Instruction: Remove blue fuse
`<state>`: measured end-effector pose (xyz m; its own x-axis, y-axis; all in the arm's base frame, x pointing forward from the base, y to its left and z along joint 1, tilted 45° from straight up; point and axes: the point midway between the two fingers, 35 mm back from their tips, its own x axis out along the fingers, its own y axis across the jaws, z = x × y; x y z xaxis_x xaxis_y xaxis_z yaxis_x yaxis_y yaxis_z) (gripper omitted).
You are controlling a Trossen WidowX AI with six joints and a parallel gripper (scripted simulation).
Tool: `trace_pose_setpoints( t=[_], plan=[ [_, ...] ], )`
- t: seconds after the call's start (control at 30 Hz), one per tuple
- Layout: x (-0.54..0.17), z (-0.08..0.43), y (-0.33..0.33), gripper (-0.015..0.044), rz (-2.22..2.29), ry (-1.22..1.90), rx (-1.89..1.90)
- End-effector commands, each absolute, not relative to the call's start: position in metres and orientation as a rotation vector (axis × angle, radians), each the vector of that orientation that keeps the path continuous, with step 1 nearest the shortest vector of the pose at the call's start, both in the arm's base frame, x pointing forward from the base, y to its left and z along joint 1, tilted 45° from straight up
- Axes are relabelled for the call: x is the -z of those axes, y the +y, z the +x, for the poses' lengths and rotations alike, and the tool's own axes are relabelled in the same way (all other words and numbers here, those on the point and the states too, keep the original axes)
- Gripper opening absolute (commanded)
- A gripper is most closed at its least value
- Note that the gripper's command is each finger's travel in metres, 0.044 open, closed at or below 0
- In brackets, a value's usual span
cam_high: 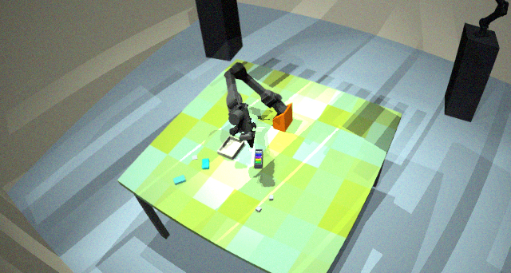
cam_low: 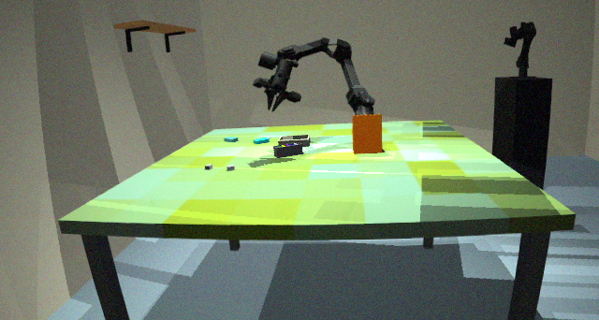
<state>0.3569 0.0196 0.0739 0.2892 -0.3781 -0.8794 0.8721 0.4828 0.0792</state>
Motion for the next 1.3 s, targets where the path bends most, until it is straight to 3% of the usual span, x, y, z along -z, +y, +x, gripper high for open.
trace_pose_setpoints(
  t=[0.0, 0.17, 1.27],
  plan=[
    [-0.026, 0.321, -0.015, 0.0065, 0.493, 0.939, 1.195],
    [-0.002, 0.290, -0.042, 0.0065, 0.342, 0.910, 1.382],
    [0.013, 0.288, -0.061, 0.0065, 0.338, 0.908, 1.385]
  ],
)
